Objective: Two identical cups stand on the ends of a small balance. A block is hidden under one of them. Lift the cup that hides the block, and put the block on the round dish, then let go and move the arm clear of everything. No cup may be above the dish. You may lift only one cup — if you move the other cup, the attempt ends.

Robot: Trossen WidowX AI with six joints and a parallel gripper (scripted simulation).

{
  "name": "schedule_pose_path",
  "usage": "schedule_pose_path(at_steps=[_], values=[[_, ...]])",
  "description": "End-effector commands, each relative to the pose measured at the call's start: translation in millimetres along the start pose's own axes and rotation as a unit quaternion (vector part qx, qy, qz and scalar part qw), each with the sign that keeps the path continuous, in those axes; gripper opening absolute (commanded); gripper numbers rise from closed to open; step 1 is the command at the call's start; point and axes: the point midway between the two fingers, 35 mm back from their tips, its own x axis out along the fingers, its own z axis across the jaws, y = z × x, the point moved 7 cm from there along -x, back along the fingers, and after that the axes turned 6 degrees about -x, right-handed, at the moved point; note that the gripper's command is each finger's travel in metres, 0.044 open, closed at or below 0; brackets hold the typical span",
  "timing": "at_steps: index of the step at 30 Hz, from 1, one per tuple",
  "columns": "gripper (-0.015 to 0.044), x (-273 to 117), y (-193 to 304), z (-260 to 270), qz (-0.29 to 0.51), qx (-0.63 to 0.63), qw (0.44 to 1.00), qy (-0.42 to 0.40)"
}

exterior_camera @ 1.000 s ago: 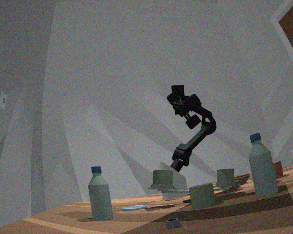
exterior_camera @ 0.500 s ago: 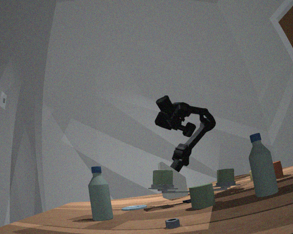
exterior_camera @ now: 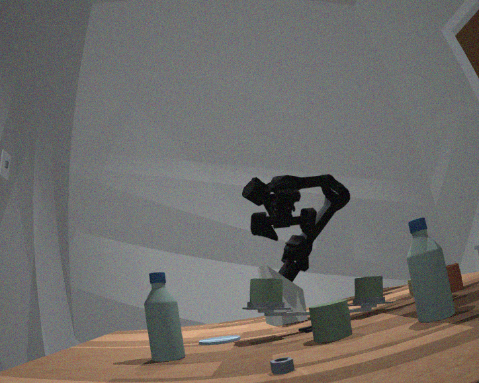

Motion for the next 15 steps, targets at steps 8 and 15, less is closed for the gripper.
schedule_pose_path(at_steps=[8,15], values=[[0.0440,10.9,-8.5,2.5,0.035,0.083,0.996,-0.019],[0.0440,29.3,-25.5,9.0,0.091,0.187,0.978,-0.026]])
